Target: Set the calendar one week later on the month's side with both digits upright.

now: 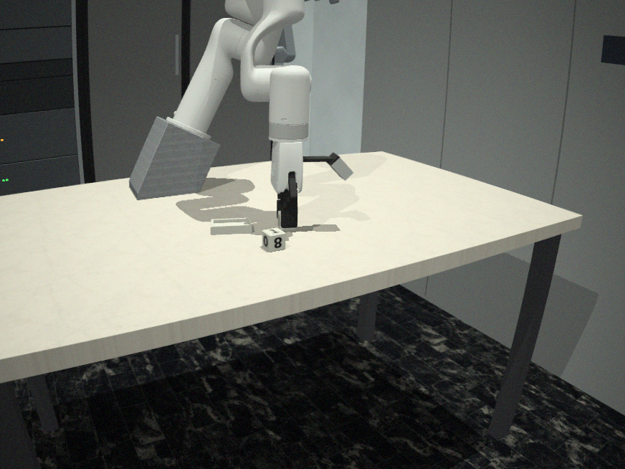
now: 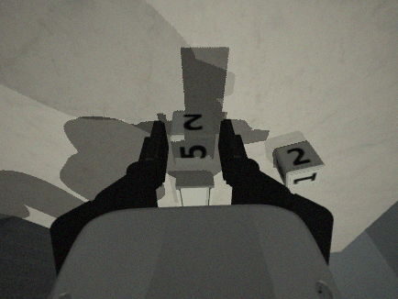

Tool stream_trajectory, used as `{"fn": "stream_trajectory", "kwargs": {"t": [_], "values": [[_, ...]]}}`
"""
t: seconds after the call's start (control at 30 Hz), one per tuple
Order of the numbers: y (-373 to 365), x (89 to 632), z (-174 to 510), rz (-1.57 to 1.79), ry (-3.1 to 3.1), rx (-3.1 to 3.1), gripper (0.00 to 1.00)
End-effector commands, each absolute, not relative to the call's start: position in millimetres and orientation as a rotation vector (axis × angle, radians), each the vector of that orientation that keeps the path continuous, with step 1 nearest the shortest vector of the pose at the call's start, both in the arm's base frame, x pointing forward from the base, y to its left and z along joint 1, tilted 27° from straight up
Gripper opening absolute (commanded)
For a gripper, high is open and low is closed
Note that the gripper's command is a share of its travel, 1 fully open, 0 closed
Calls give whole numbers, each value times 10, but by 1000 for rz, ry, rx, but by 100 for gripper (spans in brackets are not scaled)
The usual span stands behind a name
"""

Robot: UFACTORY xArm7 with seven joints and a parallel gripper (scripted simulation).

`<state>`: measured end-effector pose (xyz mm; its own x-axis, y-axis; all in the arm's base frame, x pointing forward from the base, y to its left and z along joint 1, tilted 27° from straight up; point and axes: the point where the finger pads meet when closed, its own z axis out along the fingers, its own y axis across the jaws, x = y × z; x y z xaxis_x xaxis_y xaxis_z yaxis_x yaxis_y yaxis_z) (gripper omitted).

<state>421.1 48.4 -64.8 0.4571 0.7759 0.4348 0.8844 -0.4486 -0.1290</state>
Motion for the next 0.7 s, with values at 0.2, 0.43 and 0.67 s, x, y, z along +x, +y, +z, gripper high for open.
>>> {"fn": "stream_trajectory", "kwargs": {"t": [0.2, 0.43, 0.67], "values": [[466, 4221, -627, -452, -1409, -2377, 49], [375, 4201, -443, -452, -1409, -2377, 49], [233, 4170, -157, -452, -1409, -2377, 49]]}}
